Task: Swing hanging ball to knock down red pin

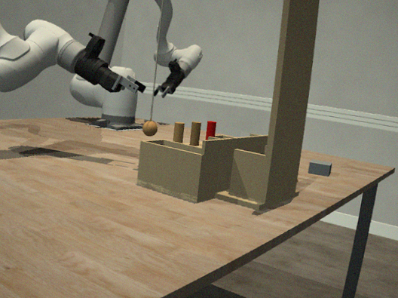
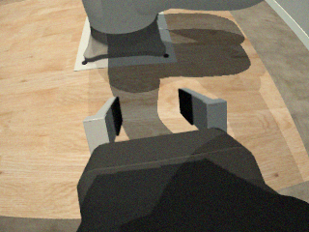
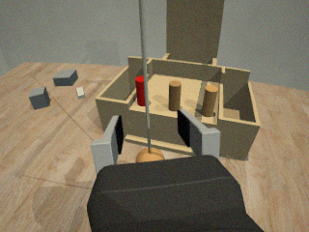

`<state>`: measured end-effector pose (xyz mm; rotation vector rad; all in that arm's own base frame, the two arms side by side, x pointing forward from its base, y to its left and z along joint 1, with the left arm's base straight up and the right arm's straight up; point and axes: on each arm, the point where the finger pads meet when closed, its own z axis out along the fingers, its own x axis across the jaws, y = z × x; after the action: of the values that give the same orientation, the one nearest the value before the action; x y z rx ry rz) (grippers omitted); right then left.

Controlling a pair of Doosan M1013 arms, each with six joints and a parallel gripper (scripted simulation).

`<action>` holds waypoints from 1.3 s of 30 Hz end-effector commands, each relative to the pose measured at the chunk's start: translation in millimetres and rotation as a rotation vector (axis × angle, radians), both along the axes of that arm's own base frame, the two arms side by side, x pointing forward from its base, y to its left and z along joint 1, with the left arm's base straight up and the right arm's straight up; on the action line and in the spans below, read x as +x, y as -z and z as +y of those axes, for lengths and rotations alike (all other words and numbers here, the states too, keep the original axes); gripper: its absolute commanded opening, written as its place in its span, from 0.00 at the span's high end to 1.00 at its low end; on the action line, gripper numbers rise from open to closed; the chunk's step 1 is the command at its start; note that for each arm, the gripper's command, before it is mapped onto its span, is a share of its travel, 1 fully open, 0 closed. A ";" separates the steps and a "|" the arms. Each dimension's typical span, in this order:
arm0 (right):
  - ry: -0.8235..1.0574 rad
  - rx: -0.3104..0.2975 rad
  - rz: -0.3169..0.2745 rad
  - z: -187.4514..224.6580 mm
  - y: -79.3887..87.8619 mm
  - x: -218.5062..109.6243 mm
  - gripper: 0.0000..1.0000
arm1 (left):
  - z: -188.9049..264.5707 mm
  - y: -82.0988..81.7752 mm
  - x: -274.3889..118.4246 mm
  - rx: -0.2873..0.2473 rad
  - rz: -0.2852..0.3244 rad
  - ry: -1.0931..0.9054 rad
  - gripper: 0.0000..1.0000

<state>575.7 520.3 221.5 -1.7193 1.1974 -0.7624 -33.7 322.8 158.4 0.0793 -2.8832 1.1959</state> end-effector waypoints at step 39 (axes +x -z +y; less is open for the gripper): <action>0.000 0.001 -0.001 14.1 17.9 37.9 0.00 | 0.3 -0.4 -0.1 0.001 0.000 0.000 0.00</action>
<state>612.3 533.8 203.2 -1.7195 1.1975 -0.7624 -33.7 322.8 158.4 0.0793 -2.8832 1.1959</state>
